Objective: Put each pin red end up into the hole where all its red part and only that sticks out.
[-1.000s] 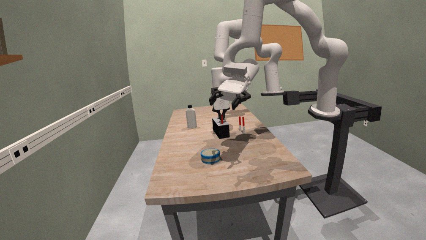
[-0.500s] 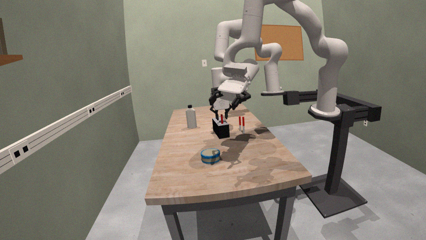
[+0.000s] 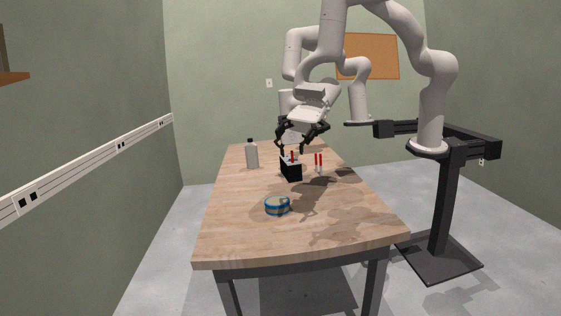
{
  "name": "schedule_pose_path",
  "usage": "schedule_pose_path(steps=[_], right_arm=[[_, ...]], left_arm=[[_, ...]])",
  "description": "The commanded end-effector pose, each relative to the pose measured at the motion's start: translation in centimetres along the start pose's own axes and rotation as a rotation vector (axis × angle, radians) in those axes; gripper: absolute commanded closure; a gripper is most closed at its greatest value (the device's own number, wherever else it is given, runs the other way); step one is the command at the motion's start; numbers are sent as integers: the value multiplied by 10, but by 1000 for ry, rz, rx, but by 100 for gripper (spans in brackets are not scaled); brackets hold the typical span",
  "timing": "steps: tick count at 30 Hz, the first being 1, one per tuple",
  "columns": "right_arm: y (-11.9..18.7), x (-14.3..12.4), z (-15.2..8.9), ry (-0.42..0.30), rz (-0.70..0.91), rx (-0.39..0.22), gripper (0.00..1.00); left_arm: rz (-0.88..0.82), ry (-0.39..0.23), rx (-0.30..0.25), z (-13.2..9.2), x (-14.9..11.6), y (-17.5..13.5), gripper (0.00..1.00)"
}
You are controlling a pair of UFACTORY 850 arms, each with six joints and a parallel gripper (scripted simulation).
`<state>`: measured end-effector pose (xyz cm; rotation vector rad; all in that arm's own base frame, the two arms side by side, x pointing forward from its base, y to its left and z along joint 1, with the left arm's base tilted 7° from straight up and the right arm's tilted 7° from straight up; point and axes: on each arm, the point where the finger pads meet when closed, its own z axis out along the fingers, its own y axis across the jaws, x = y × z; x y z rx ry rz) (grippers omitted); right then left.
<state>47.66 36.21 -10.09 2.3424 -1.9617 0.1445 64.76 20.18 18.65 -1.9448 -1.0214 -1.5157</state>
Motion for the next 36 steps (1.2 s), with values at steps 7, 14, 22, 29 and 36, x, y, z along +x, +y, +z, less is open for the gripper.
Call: schedule_pose_path(steps=[7, 14, 22, 29, 36], right_arm=[[-1, -1, -1, -1, 0, 2, 0], [-1, -1, -1, -1, 0, 2, 0], [-1, -1, -1, -1, 0, 2, 0], [-1, -1, -1, -1, 0, 2, 0], [-1, -1, -6, -1, 0, 2, 0]], left_arm=[[-1, 2, -1, 0, 1, 1, 0], [-1, 2, -1, 0, 1, 1, 0], [-1, 2, -1, 0, 1, 1, 0], [-1, 2, -1, 0, 1, 1, 0], [-1, 2, -1, 0, 1, 1, 0]])
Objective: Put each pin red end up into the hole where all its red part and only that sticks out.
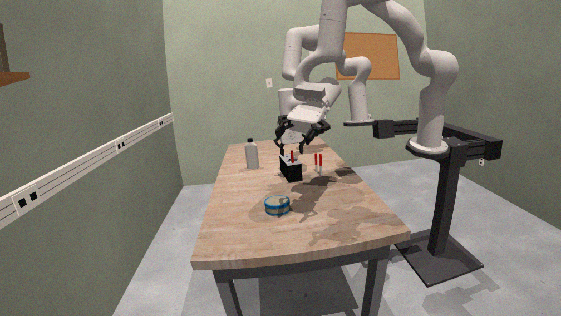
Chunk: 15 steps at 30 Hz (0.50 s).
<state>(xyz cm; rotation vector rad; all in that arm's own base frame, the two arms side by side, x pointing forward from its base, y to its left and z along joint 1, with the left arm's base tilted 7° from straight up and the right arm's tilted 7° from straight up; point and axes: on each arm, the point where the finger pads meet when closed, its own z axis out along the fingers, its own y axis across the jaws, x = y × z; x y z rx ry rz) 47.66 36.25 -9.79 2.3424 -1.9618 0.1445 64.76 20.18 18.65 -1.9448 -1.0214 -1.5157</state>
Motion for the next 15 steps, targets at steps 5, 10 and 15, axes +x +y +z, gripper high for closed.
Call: schedule_pose_path(steps=[5, 10, 15], right_arm=[[-1, -1, -7, -1, 0, 2, 0], [-1, -1, -10, -1, 0, 2, 0], [-1, -1, -14, -1, 0, 2, 0]], left_arm=[[-1, 2, -1, 0, 1, 1, 0], [-1, 2, -1, 0, 1, 1, 0], [-1, 2, -1, 0, 1, 1, 0]])
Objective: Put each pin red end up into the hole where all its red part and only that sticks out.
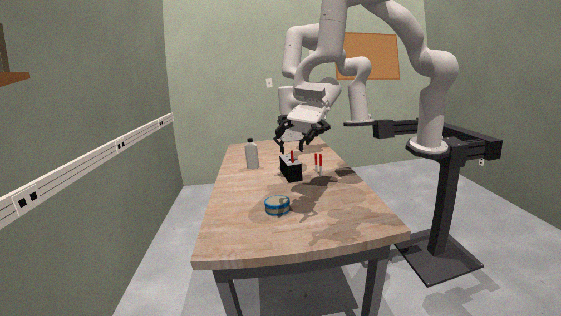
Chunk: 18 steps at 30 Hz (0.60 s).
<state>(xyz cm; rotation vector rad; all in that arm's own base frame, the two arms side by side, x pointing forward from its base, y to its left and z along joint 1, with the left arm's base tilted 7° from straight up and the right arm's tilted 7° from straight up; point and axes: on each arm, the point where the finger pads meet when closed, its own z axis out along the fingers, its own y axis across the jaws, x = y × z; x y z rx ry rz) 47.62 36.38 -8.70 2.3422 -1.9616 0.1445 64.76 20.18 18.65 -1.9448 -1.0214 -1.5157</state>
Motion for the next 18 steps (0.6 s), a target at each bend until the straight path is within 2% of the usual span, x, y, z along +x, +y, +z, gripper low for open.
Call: schedule_pose_path(steps=[1, 18], right_arm=[[-1, -1, -4, -1, 0, 2, 0], [-1, -1, -16, -1, 0, 2, 0]], left_arm=[[-1, 2, -1, 0, 1, 1, 0], [-1, 2, -1, 0, 1, 1, 0]])
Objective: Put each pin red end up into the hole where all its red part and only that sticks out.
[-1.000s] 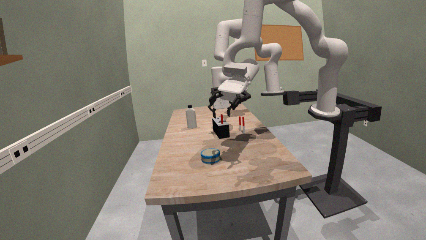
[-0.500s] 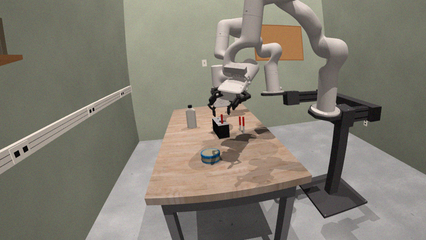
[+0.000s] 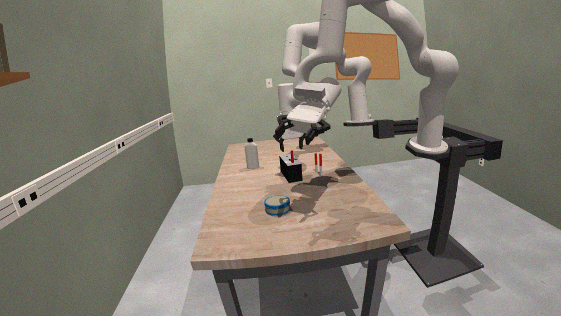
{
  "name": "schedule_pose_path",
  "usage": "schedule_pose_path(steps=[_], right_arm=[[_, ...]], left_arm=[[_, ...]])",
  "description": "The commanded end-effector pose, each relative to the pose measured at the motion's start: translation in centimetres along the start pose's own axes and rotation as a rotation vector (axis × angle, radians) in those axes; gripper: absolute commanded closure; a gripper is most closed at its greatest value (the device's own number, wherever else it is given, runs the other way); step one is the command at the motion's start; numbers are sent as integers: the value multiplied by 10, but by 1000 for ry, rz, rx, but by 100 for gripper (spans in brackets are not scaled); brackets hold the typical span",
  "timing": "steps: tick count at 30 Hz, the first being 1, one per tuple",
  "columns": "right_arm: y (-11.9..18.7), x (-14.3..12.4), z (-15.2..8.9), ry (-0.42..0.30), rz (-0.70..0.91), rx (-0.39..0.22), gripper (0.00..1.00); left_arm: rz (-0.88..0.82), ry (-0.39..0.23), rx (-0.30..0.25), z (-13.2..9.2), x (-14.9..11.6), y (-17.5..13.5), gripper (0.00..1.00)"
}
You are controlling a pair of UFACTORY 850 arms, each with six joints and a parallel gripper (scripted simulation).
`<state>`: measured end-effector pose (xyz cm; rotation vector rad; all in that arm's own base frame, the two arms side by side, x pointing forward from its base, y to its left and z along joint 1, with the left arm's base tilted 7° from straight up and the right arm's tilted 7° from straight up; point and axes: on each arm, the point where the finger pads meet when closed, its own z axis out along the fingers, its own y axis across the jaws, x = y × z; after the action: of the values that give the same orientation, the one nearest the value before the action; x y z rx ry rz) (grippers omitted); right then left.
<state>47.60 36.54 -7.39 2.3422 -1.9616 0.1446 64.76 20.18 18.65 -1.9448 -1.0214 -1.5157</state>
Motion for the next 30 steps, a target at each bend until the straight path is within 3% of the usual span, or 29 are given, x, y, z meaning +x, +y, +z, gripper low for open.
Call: schedule_pose_path(steps=[1, 30], right_arm=[[-1, -1, -4, -1, 0, 2, 0], [-1, -1, -24, -1, 0, 2, 0]], left_arm=[[-1, 2, -1, 0, 1, 1, 0], [-1, 2, -1, 0, 1, 1, 0]])
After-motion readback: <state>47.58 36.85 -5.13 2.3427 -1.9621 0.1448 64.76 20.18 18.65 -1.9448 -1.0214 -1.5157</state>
